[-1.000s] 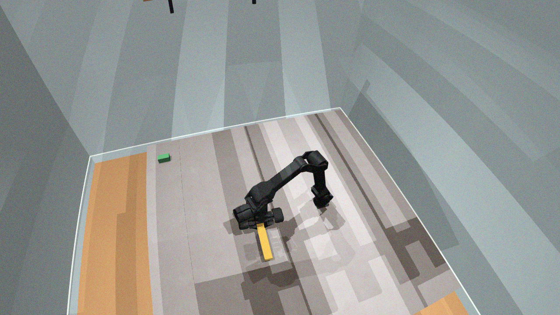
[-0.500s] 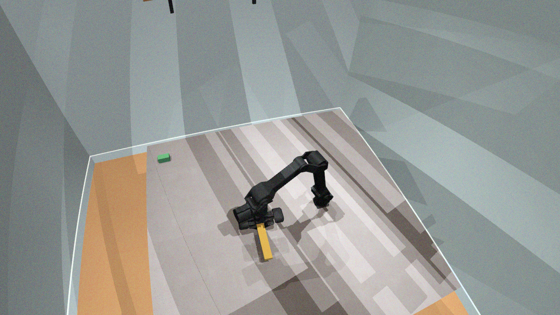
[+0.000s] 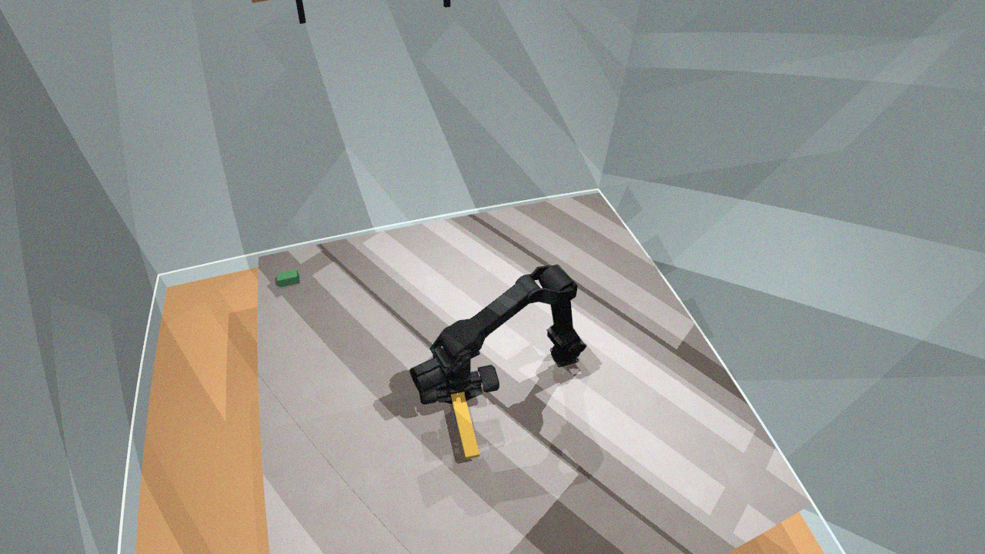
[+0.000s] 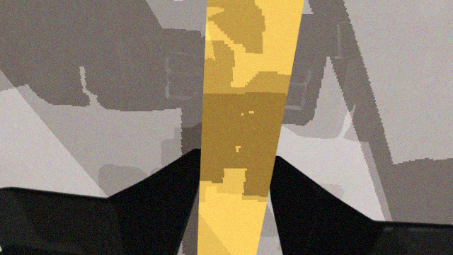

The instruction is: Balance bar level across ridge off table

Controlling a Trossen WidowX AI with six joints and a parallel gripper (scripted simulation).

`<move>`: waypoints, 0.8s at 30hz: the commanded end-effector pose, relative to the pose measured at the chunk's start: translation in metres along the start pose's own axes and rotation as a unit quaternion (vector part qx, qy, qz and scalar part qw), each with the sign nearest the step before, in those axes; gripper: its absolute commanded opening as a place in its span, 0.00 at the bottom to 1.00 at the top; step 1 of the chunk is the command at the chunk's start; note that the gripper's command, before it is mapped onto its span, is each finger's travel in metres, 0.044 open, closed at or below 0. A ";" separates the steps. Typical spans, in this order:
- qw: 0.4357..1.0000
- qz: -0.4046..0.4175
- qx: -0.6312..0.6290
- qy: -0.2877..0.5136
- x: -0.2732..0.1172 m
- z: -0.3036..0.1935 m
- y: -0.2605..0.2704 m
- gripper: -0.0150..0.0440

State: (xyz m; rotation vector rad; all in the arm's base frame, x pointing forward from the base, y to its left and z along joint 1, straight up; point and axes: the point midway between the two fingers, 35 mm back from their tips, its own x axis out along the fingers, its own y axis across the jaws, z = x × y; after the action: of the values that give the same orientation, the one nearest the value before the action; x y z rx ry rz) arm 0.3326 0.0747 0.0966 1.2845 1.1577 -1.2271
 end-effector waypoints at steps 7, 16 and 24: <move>1.000 0.000 0.000 0.000 0.000 0.000 0.000 0.55; 1.000 0.000 0.000 0.000 0.000 0.000 0.000 0.57; 1.000 0.000 0.000 0.000 0.000 0.000 0.000 0.57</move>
State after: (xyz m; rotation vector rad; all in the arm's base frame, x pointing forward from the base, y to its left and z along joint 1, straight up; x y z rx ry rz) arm 0.3326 0.0747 0.0966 1.2845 1.1577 -1.2271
